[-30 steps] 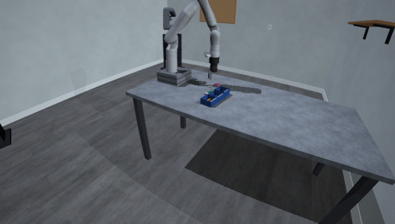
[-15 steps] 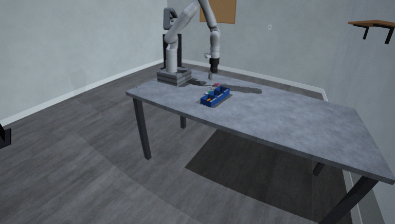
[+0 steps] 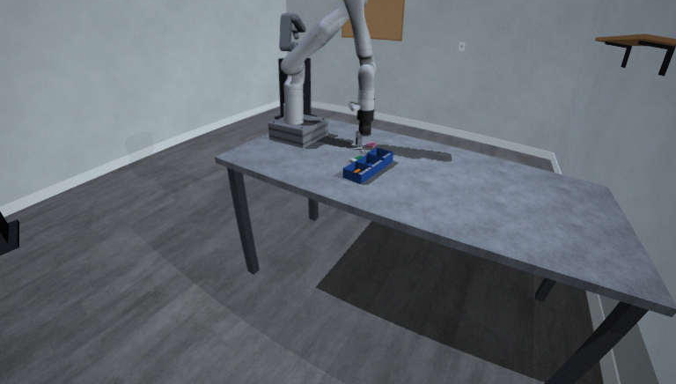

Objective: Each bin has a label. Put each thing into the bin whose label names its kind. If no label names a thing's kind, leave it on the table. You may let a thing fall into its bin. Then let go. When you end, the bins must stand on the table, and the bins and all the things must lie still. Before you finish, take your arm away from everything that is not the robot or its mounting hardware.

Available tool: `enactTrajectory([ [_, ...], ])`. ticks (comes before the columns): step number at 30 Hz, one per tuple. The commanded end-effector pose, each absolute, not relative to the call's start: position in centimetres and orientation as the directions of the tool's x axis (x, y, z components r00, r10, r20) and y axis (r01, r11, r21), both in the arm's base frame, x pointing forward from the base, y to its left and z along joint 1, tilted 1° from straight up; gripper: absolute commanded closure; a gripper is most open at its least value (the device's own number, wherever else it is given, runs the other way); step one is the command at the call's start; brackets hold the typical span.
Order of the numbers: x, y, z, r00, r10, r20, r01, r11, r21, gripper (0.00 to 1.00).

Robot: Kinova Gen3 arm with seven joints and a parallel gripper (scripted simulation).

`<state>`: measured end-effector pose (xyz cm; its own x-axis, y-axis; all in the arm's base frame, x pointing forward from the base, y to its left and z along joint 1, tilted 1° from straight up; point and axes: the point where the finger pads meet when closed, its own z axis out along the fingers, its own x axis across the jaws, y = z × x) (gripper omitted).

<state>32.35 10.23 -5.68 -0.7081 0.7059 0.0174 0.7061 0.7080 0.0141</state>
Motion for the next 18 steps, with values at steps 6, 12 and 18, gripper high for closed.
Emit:
enactTrajectory([
  [6,32.12,10.03,-6.2,-0.706,0.707,0.021,0.708,0.707,0.002,0.38],
  [12,32.53,10.12,-6.48,-0.708,0.706,0.018,0.707,0.708,0.01,0.38],
  [18,32.49,10.06,-7.03,-0.709,0.705,0.018,0.706,0.709,0.009,0.38],
])
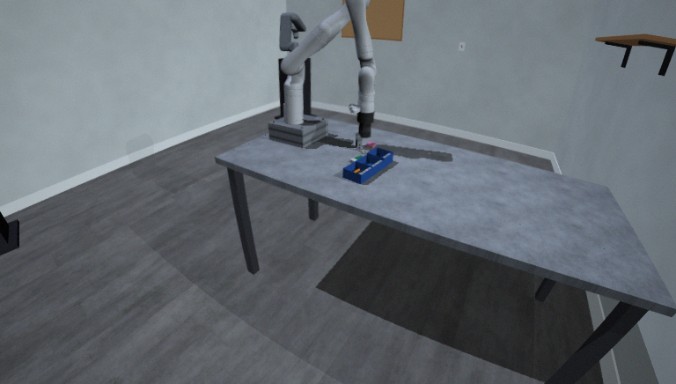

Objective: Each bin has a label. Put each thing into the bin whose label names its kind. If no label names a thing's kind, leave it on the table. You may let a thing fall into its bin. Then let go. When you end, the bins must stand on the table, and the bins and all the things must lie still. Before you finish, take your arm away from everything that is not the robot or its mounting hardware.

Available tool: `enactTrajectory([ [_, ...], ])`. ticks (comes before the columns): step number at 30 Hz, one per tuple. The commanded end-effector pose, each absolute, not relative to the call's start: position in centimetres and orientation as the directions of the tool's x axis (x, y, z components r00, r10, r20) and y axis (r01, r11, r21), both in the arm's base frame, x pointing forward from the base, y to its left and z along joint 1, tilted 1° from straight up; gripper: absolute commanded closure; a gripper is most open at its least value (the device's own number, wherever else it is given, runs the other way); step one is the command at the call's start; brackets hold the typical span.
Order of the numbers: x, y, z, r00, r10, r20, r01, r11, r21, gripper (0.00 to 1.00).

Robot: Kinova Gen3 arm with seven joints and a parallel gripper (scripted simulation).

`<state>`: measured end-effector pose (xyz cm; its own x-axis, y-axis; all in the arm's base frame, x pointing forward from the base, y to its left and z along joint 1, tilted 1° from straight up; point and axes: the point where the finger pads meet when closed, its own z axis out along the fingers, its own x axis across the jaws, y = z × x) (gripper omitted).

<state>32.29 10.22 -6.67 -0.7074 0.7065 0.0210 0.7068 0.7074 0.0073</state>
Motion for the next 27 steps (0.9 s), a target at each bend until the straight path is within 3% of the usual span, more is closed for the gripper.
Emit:
enactTrajectory([
  [1,32.52,10.06,-7.16,-0.709,0.705,0.017,0.705,0.709,0.009,0.38],
  [17,32.36,10.12,-7.32,-0.707,0.707,0.021,0.707,0.707,0.005,0.38],
  [18,32.36,10.12,-7.32,-0.707,0.707,0.021,0.707,0.707,0.005,1.0],
  [27,32.36,10.12,-7.32,-0.707,0.707,0.021,0.707,0.707,0.005,1.0],
])
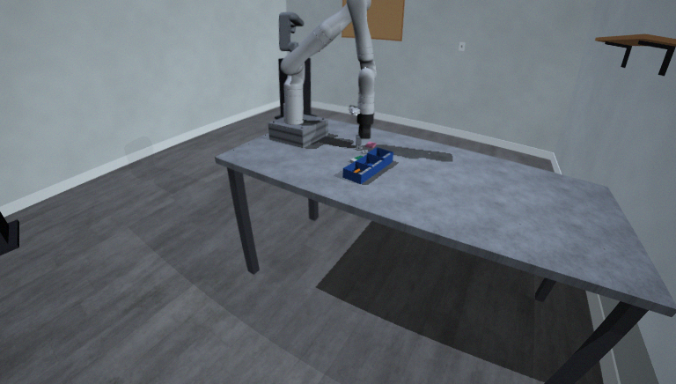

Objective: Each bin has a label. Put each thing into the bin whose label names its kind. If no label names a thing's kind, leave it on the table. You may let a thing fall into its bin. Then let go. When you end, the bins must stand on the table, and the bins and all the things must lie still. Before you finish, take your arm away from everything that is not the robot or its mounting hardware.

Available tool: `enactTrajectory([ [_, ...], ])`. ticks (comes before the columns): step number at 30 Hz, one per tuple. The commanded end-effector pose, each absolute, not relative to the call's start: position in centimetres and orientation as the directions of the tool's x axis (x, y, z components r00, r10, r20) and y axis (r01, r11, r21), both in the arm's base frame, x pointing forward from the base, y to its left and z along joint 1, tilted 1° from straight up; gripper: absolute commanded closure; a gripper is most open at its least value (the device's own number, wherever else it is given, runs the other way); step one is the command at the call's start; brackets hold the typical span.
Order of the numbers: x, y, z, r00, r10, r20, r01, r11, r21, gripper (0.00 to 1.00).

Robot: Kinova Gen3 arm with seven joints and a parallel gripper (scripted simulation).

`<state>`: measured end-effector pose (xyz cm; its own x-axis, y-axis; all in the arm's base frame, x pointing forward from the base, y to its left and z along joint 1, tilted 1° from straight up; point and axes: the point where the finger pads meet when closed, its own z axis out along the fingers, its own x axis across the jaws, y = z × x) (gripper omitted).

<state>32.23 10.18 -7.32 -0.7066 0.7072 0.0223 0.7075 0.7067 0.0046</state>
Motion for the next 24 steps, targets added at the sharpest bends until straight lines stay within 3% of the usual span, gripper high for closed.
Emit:
enactTrajectory([
  [1,32.36,10.12,-7.32,-0.707,0.707,0.021,0.707,0.707,0.005,1.0],
  [24,32.36,9.99,-6.55,-0.71,0.703,0.021,0.704,0.711,0.002,1.0],
])
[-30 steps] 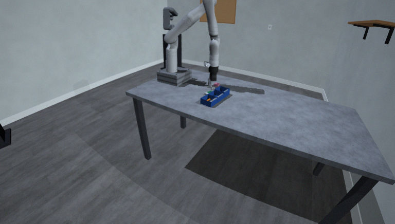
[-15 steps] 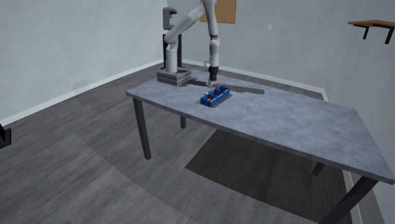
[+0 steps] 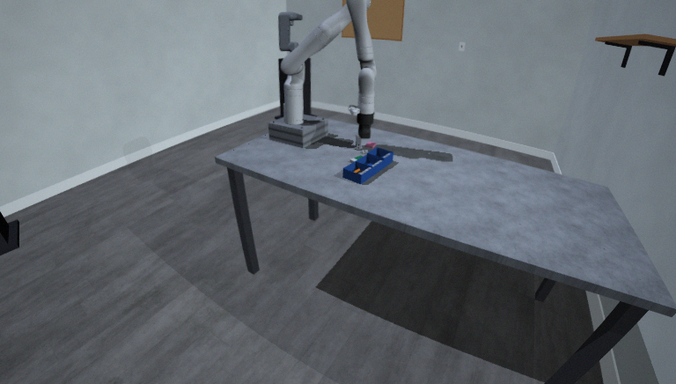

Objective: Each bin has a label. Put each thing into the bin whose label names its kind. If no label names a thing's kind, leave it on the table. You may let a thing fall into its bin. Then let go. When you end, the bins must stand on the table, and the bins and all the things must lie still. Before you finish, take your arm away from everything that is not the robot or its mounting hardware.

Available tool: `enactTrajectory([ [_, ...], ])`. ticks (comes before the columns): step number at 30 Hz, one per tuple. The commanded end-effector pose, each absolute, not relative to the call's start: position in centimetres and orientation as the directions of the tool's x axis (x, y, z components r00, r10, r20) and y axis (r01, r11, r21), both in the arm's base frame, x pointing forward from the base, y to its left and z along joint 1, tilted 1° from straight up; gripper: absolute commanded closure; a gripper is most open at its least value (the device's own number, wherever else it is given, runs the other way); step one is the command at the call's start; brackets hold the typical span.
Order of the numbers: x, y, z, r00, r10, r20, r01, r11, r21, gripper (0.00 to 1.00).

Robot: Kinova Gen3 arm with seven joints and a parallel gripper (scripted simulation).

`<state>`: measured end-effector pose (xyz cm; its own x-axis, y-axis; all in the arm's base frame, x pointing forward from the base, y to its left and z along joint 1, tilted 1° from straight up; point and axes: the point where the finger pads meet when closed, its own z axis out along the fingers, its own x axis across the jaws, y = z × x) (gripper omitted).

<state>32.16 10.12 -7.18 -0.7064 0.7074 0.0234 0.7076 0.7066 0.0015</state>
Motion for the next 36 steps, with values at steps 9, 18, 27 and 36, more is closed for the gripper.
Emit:
enactTrajectory([
  [9,32.3,10.0,-3.6,-0.712,0.702,0.023,0.702,0.712,0.003,1.0],
  [18,32.5,10.1,-1.2,-0.712,0.702,0.022,0.702,0.712,0.006,1.0],
  [27,32.4,10.0,-1.3,-0.707,0.707,0.021,0.707,0.707,0.005,1.0],
  [36,32.4,10.0,-1.3,-0.707,0.707,0.021,0.707,0.707,0.005,1.0],
])
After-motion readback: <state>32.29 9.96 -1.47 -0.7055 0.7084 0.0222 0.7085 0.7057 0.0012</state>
